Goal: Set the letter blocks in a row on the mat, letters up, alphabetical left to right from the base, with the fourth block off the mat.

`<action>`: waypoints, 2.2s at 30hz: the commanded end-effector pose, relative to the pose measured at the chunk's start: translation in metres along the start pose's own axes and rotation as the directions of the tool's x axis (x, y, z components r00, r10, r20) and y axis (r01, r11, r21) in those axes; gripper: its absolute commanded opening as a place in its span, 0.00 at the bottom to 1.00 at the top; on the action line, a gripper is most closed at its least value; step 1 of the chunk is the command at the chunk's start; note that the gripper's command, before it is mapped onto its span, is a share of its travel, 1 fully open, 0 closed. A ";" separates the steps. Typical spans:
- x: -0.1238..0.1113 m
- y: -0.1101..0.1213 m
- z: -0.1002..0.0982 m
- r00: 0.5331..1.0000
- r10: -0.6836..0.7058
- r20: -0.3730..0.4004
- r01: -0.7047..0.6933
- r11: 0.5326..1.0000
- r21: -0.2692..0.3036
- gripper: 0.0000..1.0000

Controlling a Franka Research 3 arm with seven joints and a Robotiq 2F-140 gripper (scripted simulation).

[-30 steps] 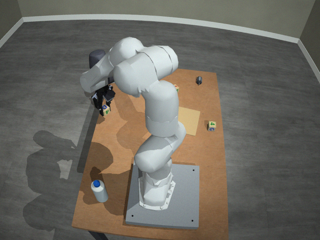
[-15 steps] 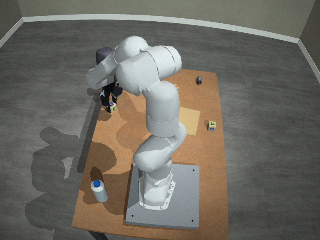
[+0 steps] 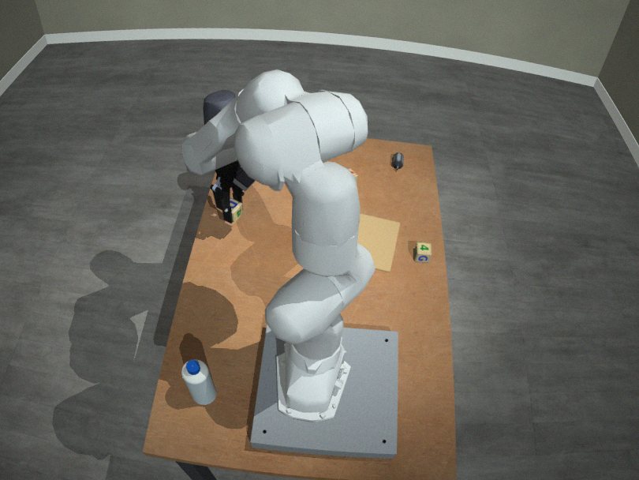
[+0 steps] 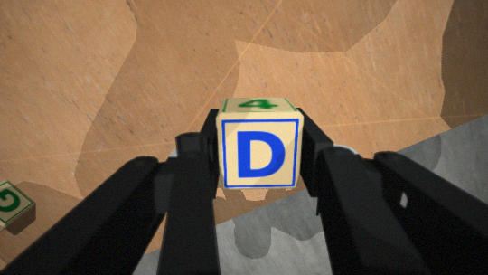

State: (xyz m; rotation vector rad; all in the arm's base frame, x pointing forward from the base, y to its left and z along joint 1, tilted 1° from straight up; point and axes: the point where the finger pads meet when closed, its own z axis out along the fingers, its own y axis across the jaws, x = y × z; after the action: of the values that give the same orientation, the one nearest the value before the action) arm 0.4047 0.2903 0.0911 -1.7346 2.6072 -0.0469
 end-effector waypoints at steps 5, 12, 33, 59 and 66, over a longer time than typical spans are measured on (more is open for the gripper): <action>0.009 -0.014 -0.001 0.984 -0.176 0.005 0.176 0.984 -0.007 0.33; 0.018 -0.025 -0.002 0.969 -0.245 0.005 0.245 0.969 -0.005 0.33; 0.046 -0.058 -0.002 0.897 -0.442 0.004 0.442 0.897 -0.002 0.33; 0.084 -0.095 -0.003 0.754 -0.657 0.003 0.657 0.754 0.000 0.33; 0.095 -0.104 -0.003 0.707 -0.707 0.002 0.707 0.707 0.000 0.33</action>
State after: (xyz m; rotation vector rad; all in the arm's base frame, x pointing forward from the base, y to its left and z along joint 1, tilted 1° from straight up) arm 0.4611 0.1678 0.0970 -2.4944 1.9177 -0.0600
